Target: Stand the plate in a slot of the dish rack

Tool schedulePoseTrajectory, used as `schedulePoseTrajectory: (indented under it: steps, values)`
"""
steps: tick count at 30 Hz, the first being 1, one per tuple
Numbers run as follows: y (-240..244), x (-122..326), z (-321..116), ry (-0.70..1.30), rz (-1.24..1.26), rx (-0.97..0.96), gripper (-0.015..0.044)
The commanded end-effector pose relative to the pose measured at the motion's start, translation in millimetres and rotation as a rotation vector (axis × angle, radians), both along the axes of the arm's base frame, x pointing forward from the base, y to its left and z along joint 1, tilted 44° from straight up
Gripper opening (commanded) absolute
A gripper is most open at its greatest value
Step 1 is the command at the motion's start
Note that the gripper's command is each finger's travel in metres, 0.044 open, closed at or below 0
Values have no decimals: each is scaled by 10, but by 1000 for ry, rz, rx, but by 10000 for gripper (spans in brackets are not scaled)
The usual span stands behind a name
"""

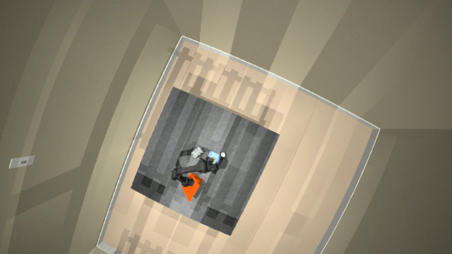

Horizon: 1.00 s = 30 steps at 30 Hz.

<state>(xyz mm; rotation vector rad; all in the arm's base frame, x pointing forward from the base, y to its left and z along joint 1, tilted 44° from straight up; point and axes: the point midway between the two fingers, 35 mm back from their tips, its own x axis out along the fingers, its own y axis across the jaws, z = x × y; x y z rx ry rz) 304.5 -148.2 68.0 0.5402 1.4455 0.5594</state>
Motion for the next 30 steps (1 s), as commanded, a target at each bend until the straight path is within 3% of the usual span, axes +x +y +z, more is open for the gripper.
schedulePoseTrajectory:
  steps: [1,6,15,30]
  values:
    - [-44,-60,-45,-22,20,51,400]
    - [10,-43,-106,-22,19,50,400]
    - [769,-45,-811,-24,20,54,400]
    - [872,-36,-932,-24,19,54,400]
